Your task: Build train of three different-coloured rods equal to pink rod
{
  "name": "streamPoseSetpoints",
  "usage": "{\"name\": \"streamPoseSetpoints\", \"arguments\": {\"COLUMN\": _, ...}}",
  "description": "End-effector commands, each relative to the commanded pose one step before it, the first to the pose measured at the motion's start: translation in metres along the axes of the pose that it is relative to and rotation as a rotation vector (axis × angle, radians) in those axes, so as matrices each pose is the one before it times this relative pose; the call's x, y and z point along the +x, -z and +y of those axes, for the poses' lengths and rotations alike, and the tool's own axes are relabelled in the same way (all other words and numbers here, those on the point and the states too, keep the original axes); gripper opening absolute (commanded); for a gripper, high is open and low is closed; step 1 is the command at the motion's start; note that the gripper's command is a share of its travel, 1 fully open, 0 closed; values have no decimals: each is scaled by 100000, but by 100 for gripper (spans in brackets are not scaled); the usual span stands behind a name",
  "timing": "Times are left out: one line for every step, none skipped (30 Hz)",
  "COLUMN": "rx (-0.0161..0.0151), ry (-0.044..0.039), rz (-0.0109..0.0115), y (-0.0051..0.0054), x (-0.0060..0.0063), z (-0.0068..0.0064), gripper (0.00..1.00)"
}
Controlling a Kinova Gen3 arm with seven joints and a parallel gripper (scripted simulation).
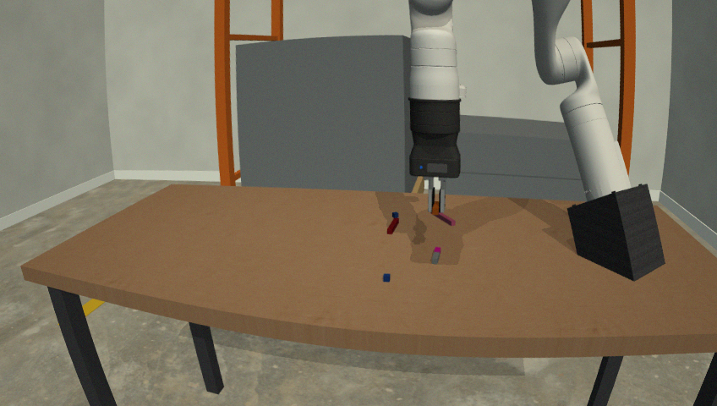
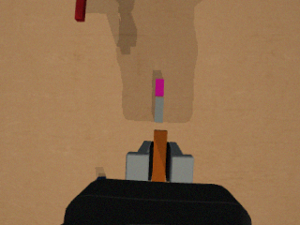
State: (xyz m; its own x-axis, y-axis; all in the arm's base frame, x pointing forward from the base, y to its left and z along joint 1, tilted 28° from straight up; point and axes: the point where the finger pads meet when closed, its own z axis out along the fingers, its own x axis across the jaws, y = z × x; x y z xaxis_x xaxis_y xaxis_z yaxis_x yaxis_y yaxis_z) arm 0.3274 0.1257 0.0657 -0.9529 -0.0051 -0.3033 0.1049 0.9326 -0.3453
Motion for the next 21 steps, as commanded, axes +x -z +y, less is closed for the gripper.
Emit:
{"name": "streamPoseSetpoints", "arguments": {"rx": 1405, "ry": 1080, "rz": -813, "y": -197, "x": -136, "z": 34, "gripper": 24}}
{"name": "streamPoseSetpoints", "arguments": {"rx": 0, "ry": 0, "rz": 0, "y": 0, "x": 0, "z": 0, "gripper": 24}}
{"name": "streamPoseSetpoints", "arguments": {"rx": 0, "ry": 0, "rz": 0, "y": 0, "x": 0, "z": 0, "gripper": 24}}
{"name": "streamPoseSetpoints", "arguments": {"rx": 0, "ry": 0, "rz": 0, "y": 0, "x": 0, "z": 0, "gripper": 24}}
{"name": "streamPoseSetpoints", "arguments": {"rx": 0, "ry": 0, "rz": 0, "y": 0, "x": 0, "z": 0, "gripper": 24}}
{"name": "streamPoseSetpoints", "arguments": {"rx": 0, "ry": 0, "rz": 0, "y": 0, "x": 0, "z": 0, "gripper": 24}}
{"name": "streamPoseSetpoints", "arguments": {"rx": 0, "ry": 0, "rz": 0, "y": 0, "x": 0, "z": 0, "gripper": 24}}
{"name": "streamPoseSetpoints", "arguments": {"rx": 0, "ry": 0, "rz": 0, "y": 0, "x": 0, "z": 0, "gripper": 24}}
{"name": "streamPoseSetpoints", "arguments": {"rx": 0, "ry": 0, "rz": 0, "y": 0, "x": 0, "z": 0, "gripper": 24}}
{"name": "streamPoseSetpoints", "arguments": {"rx": 0, "ry": 0, "rz": 0, "y": 0, "x": 0, "z": 0, "gripper": 24}}
{"name": "streamPoseSetpoints", "arguments": {"rx": 0, "ry": 0, "rz": 0, "y": -2, "x": 0, "z": 0, "gripper": 24}}
{"name": "streamPoseSetpoints", "arguments": {"rx": 0, "ry": 0, "rz": 0, "y": -13, "x": 0, "z": 0, "gripper": 24}}
{"name": "streamPoseSetpoints", "arguments": {"rx": -1, "ry": 0, "rz": 1, "y": -33, "x": 0, "z": 0, "gripper": 24}}
{"name": "streamPoseSetpoints", "arguments": {"rx": -1, "ry": 0, "rz": 1, "y": -61, "x": 0, "z": 1, "gripper": 24}}
{"name": "streamPoseSetpoints", "arguments": {"rx": -1, "ry": 0, "rz": 2, "y": -94, "x": 0, "z": 1, "gripper": 24}}
{"name": "streamPoseSetpoints", "arguments": {"rx": 0, "ry": -1, "rz": 3, "y": -131, "x": 0, "z": 0, "gripper": 24}}
{"name": "streamPoseSetpoints", "arguments": {"rx": 2, "ry": -3, "rz": 3, "y": -171, "x": 0, "z": -1, "gripper": 24}}
{"name": "streamPoseSetpoints", "arguments": {"rx": -2, "ry": 2, "rz": 0, "y": -211, "x": -1, "z": 2, "gripper": 24}}
{"name": "streamPoseSetpoints", "arguments": {"rx": 0, "ry": 0, "rz": 0, "y": 0, "x": 0, "z": 0, "gripper": 24}}
{"name": "streamPoseSetpoints", "arguments": {"rx": 0, "ry": 0, "rz": 0, "y": 0, "x": 0, "z": 0, "gripper": 24}}
{"name": "streamPoseSetpoints", "arguments": {"rx": 2, "ry": -2, "rz": 0, "y": -251, "x": 0, "z": -1, "gripper": 24}}
